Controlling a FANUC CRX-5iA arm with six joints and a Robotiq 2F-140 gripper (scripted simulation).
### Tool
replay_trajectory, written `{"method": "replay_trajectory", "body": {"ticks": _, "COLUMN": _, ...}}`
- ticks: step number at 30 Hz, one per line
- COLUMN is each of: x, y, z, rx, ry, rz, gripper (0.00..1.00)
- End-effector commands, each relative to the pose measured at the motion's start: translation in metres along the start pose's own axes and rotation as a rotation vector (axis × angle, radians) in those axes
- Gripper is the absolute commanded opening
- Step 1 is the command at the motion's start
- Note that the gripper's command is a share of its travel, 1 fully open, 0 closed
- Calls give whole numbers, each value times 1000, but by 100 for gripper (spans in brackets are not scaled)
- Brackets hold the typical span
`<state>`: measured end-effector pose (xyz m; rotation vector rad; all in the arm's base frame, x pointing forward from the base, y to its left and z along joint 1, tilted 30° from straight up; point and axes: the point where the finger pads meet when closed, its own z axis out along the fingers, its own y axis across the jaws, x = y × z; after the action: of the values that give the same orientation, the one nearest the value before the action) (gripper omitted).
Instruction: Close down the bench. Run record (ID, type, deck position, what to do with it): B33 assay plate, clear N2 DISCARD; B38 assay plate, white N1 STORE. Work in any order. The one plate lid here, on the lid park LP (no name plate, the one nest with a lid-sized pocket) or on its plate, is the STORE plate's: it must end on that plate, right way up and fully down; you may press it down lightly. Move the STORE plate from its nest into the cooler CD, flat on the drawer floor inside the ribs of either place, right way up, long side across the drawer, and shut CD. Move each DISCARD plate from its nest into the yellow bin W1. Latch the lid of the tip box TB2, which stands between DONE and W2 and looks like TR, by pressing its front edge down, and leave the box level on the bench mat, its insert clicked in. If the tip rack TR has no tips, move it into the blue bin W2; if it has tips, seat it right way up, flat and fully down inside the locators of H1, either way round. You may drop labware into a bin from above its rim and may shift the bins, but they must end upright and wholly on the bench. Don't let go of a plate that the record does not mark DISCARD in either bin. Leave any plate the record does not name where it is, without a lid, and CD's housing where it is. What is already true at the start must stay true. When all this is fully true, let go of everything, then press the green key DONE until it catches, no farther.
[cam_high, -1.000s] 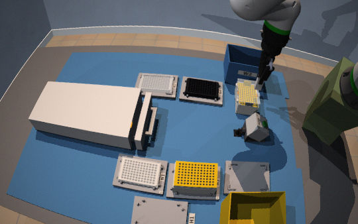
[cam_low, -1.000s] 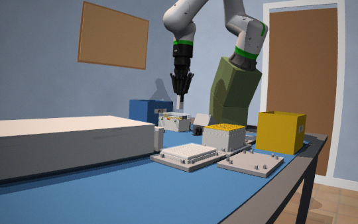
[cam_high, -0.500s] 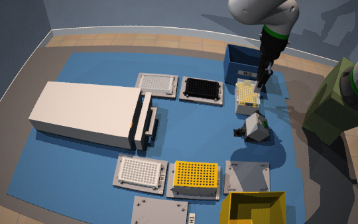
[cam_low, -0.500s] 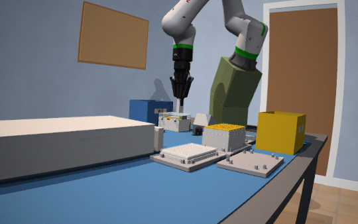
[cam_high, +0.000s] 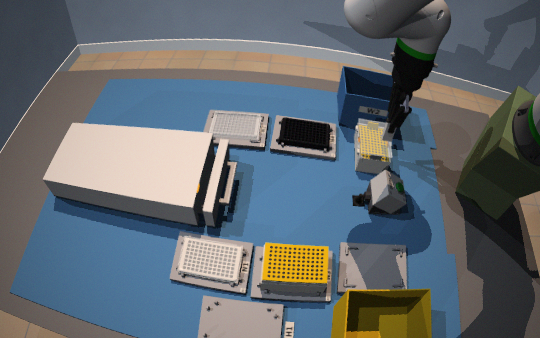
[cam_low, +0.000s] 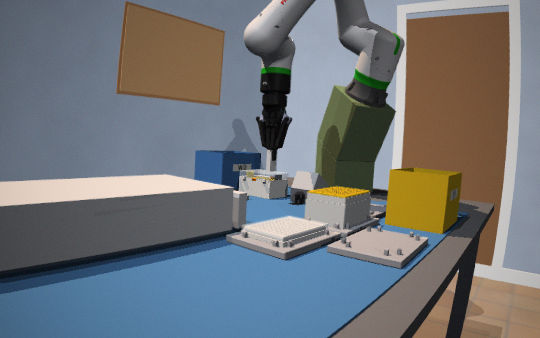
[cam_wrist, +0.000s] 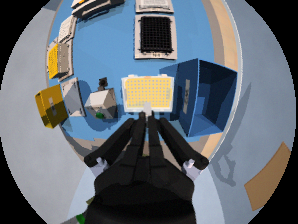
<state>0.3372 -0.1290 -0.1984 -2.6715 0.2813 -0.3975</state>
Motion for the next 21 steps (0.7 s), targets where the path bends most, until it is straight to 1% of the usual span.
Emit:
{"method": "replay_trajectory", "body": {"ticks": 1, "x": 0, "y": 0, "z": 1, "rx": 0, "ry": 0, "rz": 0, "gripper": 0}}
{"method": "replay_trajectory", "body": {"ticks": 21, "x": 0, "y": 0, "z": 3, "rx": 0, "ry": 0, "rz": 0, "gripper": 0}}
